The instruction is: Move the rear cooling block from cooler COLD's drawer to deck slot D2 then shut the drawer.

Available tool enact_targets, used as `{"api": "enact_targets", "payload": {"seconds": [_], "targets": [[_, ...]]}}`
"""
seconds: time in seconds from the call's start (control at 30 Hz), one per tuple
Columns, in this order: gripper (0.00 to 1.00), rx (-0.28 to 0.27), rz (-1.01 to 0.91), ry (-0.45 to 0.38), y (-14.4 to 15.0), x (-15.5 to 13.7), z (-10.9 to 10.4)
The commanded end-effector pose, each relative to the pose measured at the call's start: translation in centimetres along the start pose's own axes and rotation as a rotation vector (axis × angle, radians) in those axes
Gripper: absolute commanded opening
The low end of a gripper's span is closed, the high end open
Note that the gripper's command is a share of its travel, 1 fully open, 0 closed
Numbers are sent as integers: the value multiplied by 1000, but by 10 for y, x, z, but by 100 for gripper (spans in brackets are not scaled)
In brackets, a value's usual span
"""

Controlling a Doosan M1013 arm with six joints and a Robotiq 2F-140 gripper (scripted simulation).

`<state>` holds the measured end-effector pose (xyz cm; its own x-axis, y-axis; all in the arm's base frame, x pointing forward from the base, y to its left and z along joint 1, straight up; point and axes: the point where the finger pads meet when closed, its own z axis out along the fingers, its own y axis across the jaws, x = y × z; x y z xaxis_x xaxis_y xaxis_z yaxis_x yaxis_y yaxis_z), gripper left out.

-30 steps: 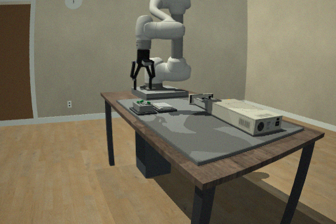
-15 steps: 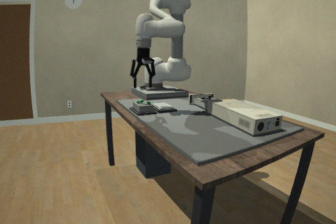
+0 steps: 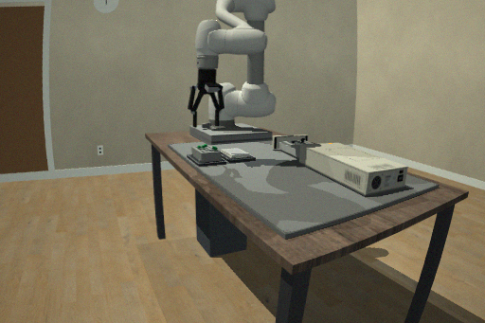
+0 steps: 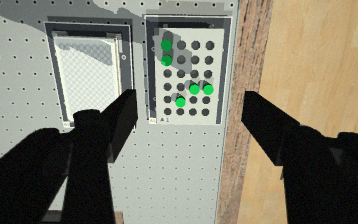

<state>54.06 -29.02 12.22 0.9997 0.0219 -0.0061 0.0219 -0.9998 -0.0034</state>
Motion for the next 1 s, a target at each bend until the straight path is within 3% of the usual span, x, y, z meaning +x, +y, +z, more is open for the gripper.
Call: {"api": "enact_targets", "payload": {"seconds": [0.0, 0.53, 0.57, 0.97], "targets": [[66, -5, -7, 4, 3, 2, -4], [66, -5, -7, 4, 3, 2, -4], [10, -4, -33, 3, -5, 1, -3], [10, -4, -352, 5, -51, -12, 0]]}}
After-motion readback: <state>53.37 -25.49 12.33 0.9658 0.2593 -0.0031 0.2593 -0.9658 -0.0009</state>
